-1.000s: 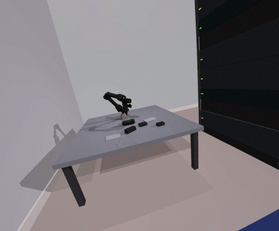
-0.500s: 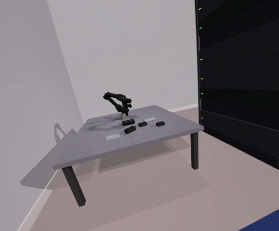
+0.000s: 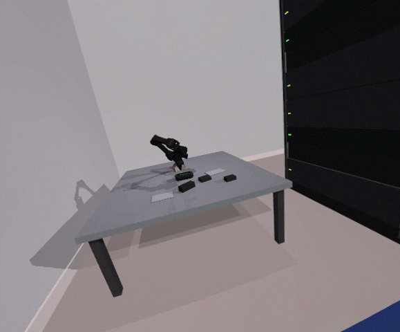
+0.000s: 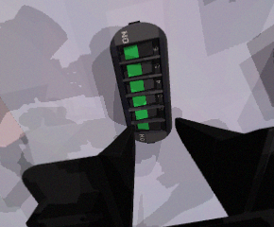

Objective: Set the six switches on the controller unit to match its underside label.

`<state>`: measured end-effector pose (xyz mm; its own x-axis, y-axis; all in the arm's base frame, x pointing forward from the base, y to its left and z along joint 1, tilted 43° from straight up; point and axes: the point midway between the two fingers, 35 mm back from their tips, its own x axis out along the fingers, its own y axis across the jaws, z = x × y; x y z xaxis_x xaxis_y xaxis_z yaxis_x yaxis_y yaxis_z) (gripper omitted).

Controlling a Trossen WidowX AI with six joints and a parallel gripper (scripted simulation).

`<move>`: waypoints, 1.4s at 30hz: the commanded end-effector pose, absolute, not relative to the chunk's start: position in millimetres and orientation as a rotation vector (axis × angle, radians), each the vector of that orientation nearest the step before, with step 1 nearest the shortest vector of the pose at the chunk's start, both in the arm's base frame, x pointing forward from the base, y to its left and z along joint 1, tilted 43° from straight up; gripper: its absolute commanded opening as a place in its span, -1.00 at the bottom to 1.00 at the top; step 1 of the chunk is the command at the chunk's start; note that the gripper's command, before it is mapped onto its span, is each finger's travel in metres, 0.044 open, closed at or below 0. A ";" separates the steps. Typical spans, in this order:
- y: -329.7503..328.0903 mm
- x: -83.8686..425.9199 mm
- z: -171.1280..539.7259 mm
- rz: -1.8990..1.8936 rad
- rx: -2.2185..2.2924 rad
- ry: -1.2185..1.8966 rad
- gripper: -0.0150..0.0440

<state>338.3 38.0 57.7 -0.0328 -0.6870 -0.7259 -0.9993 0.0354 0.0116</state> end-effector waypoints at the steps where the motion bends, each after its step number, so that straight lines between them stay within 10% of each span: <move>1: 22.7 359.7 56.1 0.783 -1.655 1.841 -0.16; 5: 1.1 381.7 55.5 0.814 -1.595 1.903 -0.49; 42: -39.5 394.5 21.0 0.824 -1.573 1.925 -0.49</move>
